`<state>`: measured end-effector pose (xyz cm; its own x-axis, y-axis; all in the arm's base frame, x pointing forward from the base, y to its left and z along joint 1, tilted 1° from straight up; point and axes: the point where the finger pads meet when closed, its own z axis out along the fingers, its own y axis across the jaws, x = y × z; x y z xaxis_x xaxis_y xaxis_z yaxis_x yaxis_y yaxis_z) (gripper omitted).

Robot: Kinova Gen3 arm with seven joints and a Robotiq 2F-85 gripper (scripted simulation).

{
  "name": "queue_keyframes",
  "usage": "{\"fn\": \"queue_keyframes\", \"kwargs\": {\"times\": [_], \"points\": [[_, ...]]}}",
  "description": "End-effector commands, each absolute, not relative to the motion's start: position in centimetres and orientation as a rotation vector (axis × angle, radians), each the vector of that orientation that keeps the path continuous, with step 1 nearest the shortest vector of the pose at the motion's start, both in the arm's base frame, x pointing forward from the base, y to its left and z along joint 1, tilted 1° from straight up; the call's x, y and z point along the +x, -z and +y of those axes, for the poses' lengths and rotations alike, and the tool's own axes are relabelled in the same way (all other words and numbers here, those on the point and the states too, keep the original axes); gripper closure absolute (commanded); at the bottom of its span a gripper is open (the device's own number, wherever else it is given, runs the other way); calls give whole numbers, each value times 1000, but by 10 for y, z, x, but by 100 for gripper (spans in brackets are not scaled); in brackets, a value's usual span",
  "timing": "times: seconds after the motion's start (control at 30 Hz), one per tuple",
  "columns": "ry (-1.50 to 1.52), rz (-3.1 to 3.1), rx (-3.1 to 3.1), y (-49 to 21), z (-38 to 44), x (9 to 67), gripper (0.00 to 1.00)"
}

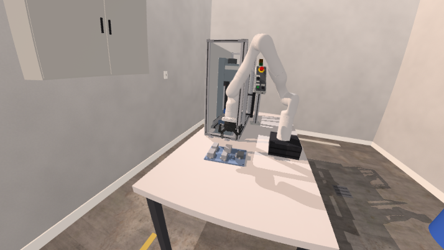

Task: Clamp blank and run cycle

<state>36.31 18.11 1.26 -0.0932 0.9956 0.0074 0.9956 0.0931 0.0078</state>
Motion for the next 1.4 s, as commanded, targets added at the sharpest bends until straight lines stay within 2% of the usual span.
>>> {"fn": "queue_keyframes", "kwargs": {"times": [0.0,0.17,1.37], "points": [[19,-2323,-2116,-13,181,364,0],[19,-2323,-2116,17,182,364,0],[19,-2323,-2116,32,182,364,0]]}}
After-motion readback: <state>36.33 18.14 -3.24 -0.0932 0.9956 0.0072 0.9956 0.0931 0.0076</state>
